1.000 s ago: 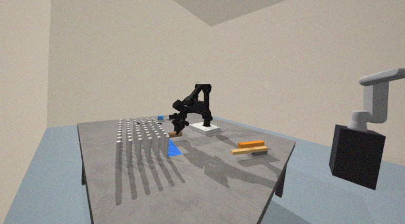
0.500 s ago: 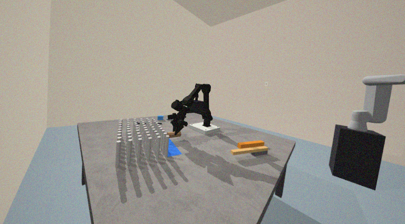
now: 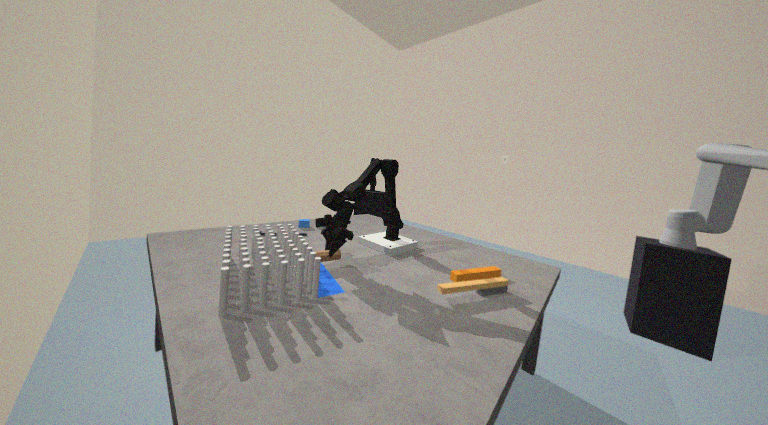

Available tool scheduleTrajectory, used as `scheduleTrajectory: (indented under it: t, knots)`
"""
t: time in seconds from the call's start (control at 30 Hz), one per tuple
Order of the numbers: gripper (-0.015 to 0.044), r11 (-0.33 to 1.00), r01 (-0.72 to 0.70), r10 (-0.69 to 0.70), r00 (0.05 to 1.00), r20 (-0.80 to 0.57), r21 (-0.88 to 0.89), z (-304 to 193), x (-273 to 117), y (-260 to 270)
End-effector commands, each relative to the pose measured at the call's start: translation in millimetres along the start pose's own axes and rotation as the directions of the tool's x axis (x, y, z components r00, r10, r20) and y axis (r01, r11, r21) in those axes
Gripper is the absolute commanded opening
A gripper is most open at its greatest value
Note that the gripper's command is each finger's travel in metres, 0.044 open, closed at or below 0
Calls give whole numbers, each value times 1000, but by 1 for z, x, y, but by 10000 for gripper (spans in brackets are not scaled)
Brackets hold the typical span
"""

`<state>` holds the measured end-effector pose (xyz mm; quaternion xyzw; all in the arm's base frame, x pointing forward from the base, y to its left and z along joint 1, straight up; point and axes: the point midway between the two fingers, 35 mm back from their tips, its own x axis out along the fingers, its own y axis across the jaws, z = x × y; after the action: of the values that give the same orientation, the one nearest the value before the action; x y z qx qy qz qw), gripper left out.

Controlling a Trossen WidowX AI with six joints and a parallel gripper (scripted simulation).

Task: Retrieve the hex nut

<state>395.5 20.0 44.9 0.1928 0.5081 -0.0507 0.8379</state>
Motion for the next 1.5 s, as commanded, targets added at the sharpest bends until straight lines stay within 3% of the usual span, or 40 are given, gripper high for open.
scheduleTrajectory:
  t: [0.0,1.47]
  knots:
    - [0,1000,-7,7,1000,5,-5,5,0,2]
    - [0,1000,-6,6,1000,4,-4,3,23,-3]
